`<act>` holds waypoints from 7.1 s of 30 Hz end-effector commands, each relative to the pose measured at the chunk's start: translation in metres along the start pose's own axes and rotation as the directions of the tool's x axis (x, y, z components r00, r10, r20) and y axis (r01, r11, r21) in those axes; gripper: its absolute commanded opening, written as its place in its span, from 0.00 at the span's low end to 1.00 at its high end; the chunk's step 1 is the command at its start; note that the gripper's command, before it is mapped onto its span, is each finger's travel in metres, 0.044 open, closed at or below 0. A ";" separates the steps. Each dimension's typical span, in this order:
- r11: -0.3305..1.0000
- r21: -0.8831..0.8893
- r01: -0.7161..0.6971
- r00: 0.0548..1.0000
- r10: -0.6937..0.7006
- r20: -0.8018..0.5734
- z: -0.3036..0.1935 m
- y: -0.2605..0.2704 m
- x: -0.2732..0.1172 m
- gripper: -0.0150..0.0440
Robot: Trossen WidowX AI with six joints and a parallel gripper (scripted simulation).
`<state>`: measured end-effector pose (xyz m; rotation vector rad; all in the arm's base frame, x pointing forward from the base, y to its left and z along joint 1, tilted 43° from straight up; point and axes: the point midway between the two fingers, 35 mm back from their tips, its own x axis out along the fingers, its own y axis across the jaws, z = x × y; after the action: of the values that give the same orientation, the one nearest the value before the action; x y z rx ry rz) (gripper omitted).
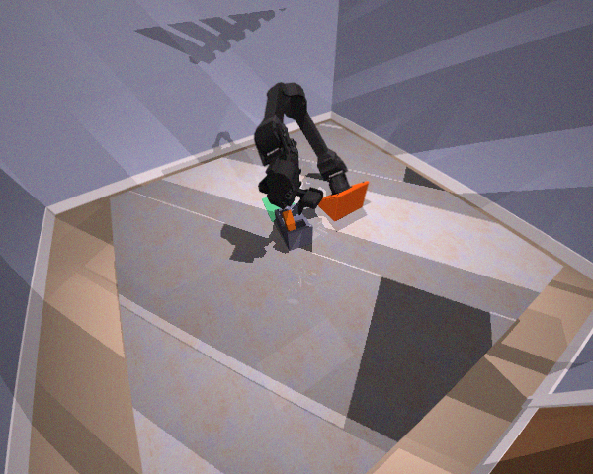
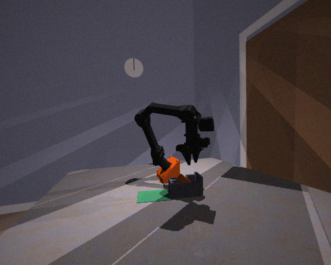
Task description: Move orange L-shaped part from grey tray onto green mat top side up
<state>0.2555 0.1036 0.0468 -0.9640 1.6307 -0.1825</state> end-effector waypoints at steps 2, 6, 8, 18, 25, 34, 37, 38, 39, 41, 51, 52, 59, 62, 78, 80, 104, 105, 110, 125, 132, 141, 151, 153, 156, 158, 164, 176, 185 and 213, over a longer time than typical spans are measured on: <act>0.800 -0.601 0.003 1.000 -0.009 -0.007 -0.020 -0.028 -0.001 0.73; 0.652 -0.758 -0.002 1.000 -0.009 -0.011 -0.027 -0.036 -0.001 0.73; 0.652 -0.758 -0.002 1.000 -0.009 -0.011 -0.027 -0.036 -0.001 0.73; 0.652 -0.758 -0.002 1.000 -0.009 -0.011 -0.027 -0.036 0.002 0.73; 0.652 -0.758 -0.001 1.000 -0.011 -0.011 -0.027 -0.036 0.029 0.73; 0.652 -0.758 -0.001 1.000 -0.010 -0.010 -0.027 -0.036 0.039 0.73; 0.652 -0.758 -0.001 1.000 -0.010 -0.010 -0.027 -0.037 0.044 0.73; 0.652 -0.758 -0.001 1.000 -0.010 -0.010 -0.026 -0.037 0.045 0.73; 0.652 -0.758 -0.001 1.000 -0.010 -0.010 -0.026 -0.037 0.047 0.73; 0.652 -0.758 -0.001 1.000 -0.011 -0.010 -0.026 -0.037 0.050 0.73; 0.653 -0.758 0.000 1.000 -0.011 -0.010 -0.027 -0.037 0.066 0.73; 0.653 -0.758 0.000 1.000 -0.012 -0.010 -0.027 -0.037 0.068 0.73; 0.653 -0.758 0.000 1.000 -0.013 -0.011 -0.028 -0.037 0.078 0.73; 0.657 -0.754 -0.003 1.000 -0.006 -0.010 -0.027 -0.037 0.075 0.64; 0.657 -0.754 -0.003 1.000 -0.006 -0.010 -0.027 -0.037 0.075 0.26; 0.657 -0.754 -0.003 1.000 -0.006 -0.010 -0.027 -0.037 0.075 0.25; 0.653 -0.757 -0.001 1.000 -0.010 -0.010 -0.027 -0.037 0.046 0.25; 0.653 -0.757 -0.001 1.000 -0.010 -0.010 -0.027 -0.037 0.044 0.25; 0.653 -0.758 -0.001 1.000 -0.010 -0.010 -0.027 -0.036 0.037 0.25; 0.652 -0.758 -0.002 1.000 -0.010 -0.011 -0.027 -0.036 0.013 0.25; 0.652 -0.758 -0.002 1.000 -0.009 -0.011 -0.027 -0.036 0.001 0.25; 0.652 -0.758 -0.002 1.000 -0.009 -0.011 -0.027 -0.036 -0.007 0.25; 0.651 -0.759 -0.002 1.000 -0.009 -0.011 -0.034 -0.043 -0.011 0.25; 0.651 -0.759 -0.002 1.000 -0.010 -0.012 -0.039 -0.049 -0.010 0.25; 0.651 -0.759 -0.003 1.000 -0.010 -0.012 -0.048 -0.058 -0.009 0.25; 0.651 -0.759 -0.003 1.000 -0.010 -0.013 -0.054 -0.063 -0.009 0.25; 0.651 -0.759 -0.003 1.000 -0.011 -0.014 -0.070 -0.080 -0.009 0.25; 0.650 -0.760 -0.003 1.000 -0.013 -0.016 -0.110 -0.120 -0.010 0.25; 0.648 -0.762 0.014 1.000 -0.015 0.005 -0.141 -0.148 -0.011 0.25; 0.650 -0.760 0.000 1.000 -0.016 -0.014 -0.146 -0.153 0.023 0.25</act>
<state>0.2025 -0.0614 0.1686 -1.6006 1.7351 0.5570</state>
